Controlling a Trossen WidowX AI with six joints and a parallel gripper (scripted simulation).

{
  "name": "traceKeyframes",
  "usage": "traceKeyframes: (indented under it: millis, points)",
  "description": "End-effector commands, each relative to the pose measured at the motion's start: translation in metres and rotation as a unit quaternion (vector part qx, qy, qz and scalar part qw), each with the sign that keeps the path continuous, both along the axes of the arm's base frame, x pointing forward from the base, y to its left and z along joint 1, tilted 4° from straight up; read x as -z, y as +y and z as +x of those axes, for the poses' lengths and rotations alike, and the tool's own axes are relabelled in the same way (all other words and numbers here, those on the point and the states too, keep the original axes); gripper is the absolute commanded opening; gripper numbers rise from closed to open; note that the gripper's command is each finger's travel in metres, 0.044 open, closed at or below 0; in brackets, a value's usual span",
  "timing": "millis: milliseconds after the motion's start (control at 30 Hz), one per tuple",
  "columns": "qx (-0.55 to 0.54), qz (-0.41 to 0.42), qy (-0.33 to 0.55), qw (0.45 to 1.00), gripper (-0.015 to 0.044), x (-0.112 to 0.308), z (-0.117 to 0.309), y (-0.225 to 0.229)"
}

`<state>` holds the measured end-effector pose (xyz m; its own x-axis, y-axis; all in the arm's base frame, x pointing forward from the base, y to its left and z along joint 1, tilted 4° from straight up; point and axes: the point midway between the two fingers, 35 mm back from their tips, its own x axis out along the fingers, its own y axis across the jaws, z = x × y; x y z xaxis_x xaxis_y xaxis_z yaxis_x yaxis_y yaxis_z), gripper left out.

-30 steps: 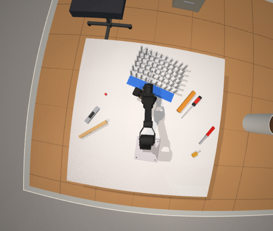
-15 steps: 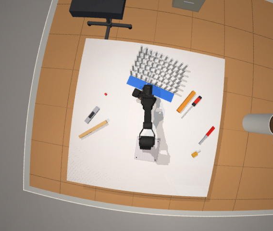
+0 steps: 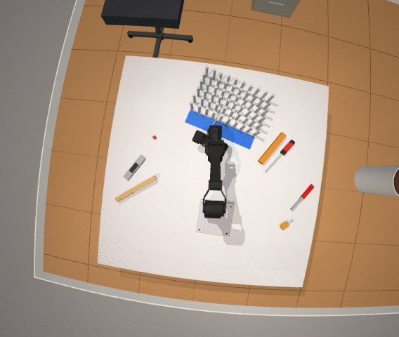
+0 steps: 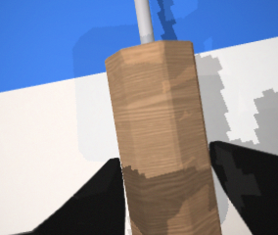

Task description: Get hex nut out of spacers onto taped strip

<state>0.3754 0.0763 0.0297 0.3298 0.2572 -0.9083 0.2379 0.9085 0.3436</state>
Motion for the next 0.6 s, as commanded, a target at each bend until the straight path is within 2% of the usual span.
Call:
traceKeyframes:
  millis: [0, 567]
  points:
    - [0.002, -0.001, 0.001, 1.000, 0.0000, 0.0014, -0.0042, -0.0001]
    - [0.002, -0.001, 0.002, 1.000, 0.0000, 0.0013, -0.0140, 0.0025]
